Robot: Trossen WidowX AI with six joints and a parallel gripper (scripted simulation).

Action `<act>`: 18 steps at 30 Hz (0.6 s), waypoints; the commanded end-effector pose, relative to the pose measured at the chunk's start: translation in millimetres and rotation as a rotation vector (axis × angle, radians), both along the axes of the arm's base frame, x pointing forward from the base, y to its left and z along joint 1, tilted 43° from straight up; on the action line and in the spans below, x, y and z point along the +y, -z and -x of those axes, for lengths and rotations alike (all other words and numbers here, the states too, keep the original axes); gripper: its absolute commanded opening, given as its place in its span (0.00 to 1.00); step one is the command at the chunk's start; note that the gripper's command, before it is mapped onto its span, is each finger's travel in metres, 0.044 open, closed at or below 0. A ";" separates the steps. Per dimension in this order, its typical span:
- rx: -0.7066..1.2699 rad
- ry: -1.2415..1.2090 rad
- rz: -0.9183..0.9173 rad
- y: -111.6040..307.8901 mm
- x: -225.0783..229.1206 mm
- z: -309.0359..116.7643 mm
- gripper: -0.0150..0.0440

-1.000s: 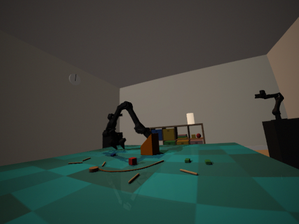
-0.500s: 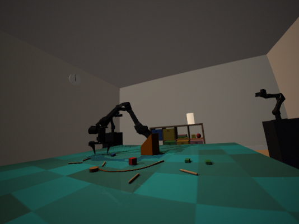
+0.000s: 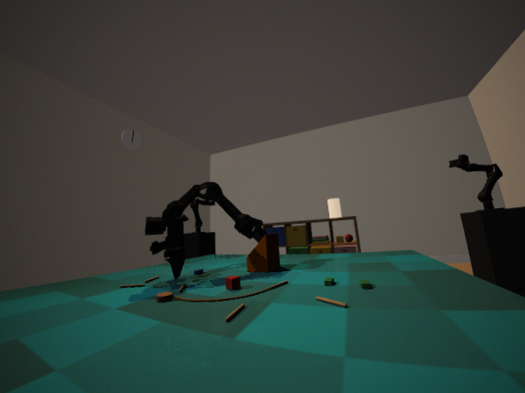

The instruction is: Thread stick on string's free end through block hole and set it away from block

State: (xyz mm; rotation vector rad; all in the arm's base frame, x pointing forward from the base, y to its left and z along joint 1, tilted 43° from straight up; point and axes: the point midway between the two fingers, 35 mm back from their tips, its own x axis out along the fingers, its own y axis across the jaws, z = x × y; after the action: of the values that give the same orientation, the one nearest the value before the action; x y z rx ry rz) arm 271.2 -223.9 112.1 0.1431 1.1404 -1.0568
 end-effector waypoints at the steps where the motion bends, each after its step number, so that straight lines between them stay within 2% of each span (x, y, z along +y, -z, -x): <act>1: 0.399 -0.472 -0.021 40.7 53.2 -21.3 1.00; 9: 0.928 -1.127 -0.012 86.5 127.6 -33.3 1.00; 18: 1.549 -1.803 0.040 128.5 201.7 -20.7 1.00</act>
State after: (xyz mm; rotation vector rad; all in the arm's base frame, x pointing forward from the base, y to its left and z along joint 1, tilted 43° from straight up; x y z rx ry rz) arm 308.7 -61.9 11.7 -1.2703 1.7218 0.2637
